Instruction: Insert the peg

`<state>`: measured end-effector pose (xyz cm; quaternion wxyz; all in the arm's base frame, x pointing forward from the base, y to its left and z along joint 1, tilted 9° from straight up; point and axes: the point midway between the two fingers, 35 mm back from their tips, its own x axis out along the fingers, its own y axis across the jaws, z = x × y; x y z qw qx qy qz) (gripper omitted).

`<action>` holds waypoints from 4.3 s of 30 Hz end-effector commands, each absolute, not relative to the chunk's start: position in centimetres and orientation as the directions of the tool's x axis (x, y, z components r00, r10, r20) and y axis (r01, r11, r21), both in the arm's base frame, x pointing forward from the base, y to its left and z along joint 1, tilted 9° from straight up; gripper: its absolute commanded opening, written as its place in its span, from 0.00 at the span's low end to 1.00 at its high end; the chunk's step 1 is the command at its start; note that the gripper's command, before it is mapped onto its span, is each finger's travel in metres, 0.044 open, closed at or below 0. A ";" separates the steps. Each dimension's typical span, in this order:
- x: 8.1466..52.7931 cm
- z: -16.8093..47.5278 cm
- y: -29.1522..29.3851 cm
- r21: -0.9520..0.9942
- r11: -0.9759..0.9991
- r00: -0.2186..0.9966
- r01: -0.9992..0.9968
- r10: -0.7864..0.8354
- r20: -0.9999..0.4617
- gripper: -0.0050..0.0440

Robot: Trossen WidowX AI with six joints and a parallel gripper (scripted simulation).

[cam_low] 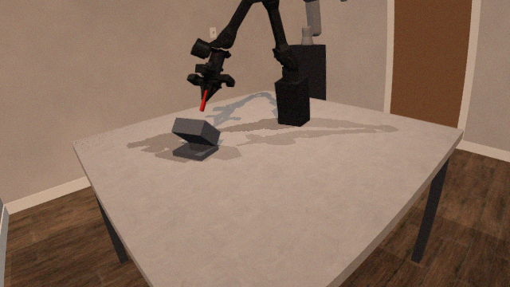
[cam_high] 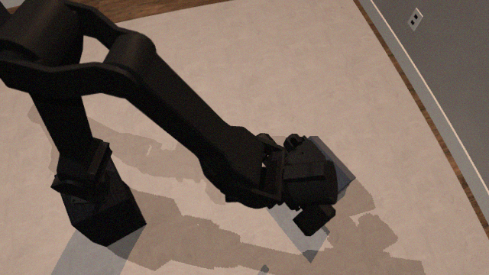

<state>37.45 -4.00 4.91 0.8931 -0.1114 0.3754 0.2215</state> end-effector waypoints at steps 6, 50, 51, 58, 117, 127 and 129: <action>38.2 4.9 -3.6 -0.038 0.878 0.651 -0.477 0.324 -0.687 0.10; 40.5 2.0 -2.2 -0.035 0.879 0.684 -0.476 0.345 -0.643 0.10; 40.5 2.0 -2.2 -0.035 0.879 0.684 -0.476 0.345 -0.643 0.10; 40.3 2.5 -2.5 -0.035 0.879 0.684 -0.476 0.344 -0.643 0.10; 40.8 1.5 -2.0 -0.035 0.879 0.684 -0.476 0.345 -0.643 0.10; 40.8 1.5 -2.0 -0.035 0.879 0.684 -0.476 0.345 -0.643 0.10; 40.8 1.5 -2.0 -0.035 0.879 0.684 -0.476 0.345 -0.643 0.10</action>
